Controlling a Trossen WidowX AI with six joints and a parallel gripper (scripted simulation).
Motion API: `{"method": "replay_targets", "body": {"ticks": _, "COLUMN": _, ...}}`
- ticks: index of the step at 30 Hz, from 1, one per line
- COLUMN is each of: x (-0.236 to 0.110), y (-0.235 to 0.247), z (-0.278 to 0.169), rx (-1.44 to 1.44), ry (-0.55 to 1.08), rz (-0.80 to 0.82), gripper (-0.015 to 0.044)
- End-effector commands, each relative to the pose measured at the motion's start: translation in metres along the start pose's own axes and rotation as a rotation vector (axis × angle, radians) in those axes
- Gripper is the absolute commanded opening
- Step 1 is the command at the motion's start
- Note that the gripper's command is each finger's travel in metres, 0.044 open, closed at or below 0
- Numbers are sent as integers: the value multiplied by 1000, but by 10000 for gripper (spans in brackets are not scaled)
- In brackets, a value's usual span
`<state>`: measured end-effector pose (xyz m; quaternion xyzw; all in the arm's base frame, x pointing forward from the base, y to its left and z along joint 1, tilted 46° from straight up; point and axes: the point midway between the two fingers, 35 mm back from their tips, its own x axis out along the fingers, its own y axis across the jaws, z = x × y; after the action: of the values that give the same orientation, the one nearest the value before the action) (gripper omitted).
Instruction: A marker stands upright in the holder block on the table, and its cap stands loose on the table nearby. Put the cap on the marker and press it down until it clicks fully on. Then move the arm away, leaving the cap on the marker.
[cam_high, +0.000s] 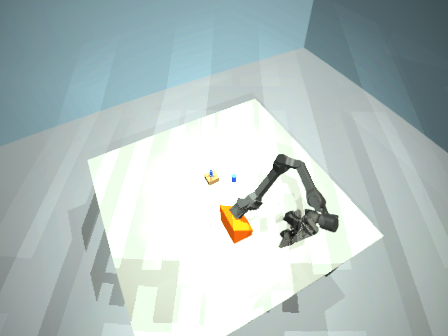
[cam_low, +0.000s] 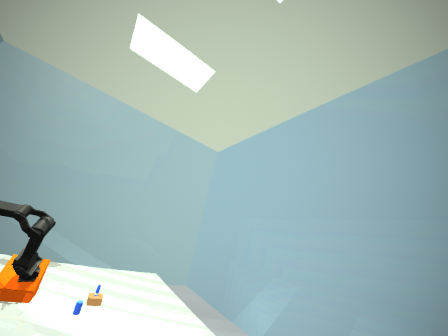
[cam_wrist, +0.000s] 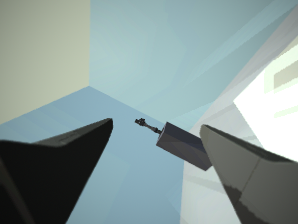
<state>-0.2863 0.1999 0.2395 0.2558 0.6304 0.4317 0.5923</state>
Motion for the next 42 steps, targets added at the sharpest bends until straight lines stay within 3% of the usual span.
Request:
{"method": "replay_targets", "body": {"ticks": 1, "x": 1, "y": 1, "z": 2, "rx": 3, "ry": -4, "rz": 0, "gripper": 374}}
{"method": "replay_targets", "body": {"ticks": 6, "x": 37, "y": 13, "z": 57, "rx": -70, "ry": -154, "rz": -44, "gripper": 242}}
{"method": "replay_targets", "body": {"ticks": 13, "x": 78, "y": 6, "z": 158, "rx": -297, "ry": -391, "rz": -244, "gripper": 242}}
{"method": "replay_targets", "body": {"ticks": 20, "x": 86, "y": -22, "z": 270, "rx": -495, "ry": -531, "rz": -563, "gripper": 242}}
{"method": "replay_targets", "body": {"ticks": 31, "x": 31, "y": -102, "z": 422, "rx": -626, "ry": -514, "rz": -1154, "gripper": 242}}
{"method": "replay_targets", "body": {"ticks": 37, "x": -3, "y": -133, "z": 454, "rx": -590, "ry": -449, "rz": -1311, "gripper": 242}}
{"method": "replay_targets", "body": {"ticks": 42, "x": -46, "y": -173, "z": 482, "rx": -578, "ry": -287, "rz": -1510, "gripper": 242}}
